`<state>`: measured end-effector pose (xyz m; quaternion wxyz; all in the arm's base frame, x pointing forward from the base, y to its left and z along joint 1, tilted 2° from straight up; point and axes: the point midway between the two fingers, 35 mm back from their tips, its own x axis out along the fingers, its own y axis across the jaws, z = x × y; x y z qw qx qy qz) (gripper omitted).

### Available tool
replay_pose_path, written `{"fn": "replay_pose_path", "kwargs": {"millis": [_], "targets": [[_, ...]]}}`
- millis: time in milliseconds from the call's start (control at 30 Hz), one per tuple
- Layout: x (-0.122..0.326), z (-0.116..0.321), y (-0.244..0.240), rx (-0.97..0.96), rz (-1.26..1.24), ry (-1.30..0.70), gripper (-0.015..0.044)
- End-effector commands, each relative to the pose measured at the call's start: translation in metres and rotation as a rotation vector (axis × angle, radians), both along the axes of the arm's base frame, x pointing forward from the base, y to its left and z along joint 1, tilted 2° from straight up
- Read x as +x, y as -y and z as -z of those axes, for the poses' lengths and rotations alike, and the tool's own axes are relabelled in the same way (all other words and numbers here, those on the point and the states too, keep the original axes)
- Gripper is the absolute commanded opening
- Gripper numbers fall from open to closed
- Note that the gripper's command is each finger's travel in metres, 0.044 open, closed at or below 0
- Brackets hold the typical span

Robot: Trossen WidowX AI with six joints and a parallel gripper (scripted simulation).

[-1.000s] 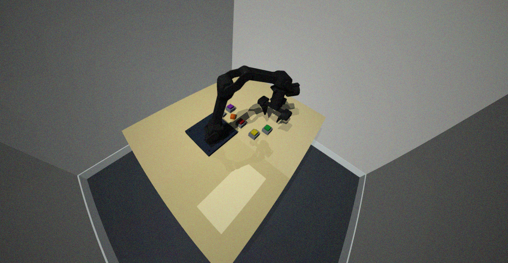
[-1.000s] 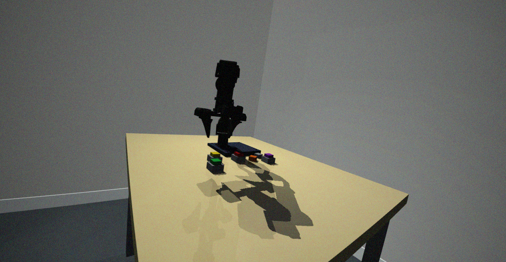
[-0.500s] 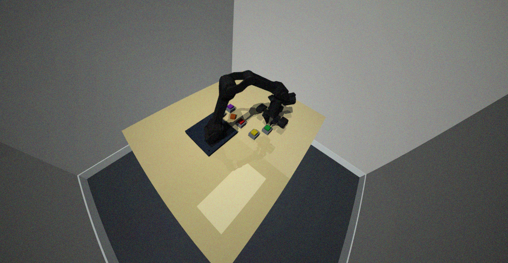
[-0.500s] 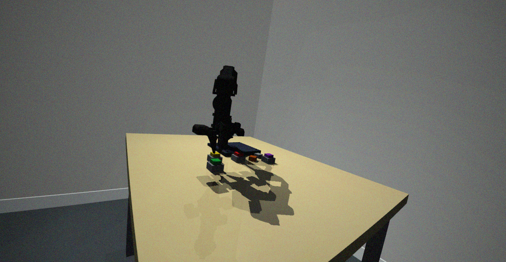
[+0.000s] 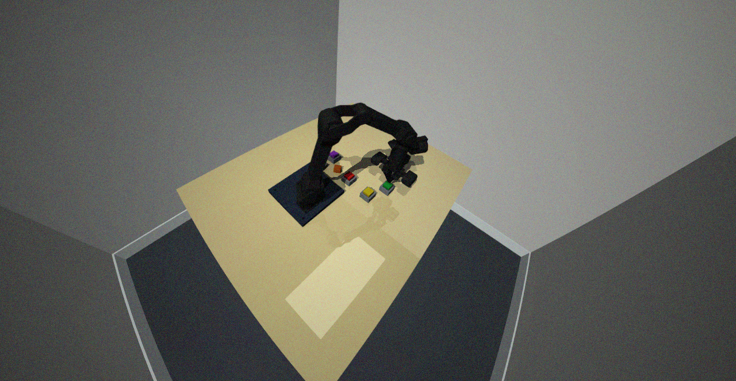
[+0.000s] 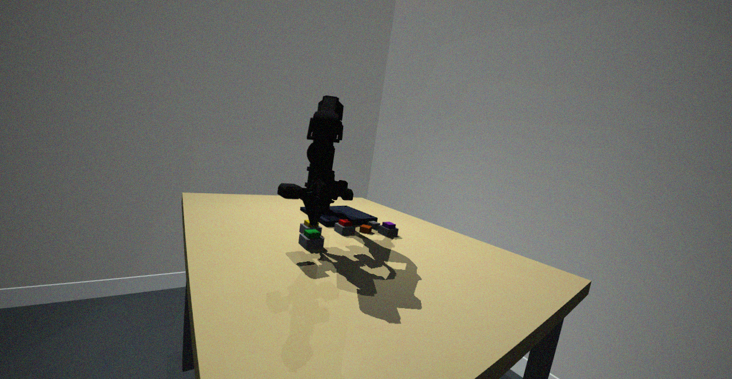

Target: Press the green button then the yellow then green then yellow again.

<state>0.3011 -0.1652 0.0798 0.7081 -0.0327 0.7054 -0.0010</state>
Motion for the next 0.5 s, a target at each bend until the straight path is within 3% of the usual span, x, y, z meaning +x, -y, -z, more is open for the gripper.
{"fn": "replay_pose_path", "kwargs": {"millis": [0, 467], "targets": [[0.0, 0.007, 0.0, 0.004, 0.002, -0.001, 0.002], [-0.001, 0.024, 0.0, 0.004, 0.002, -0.001, 0.002]]}}
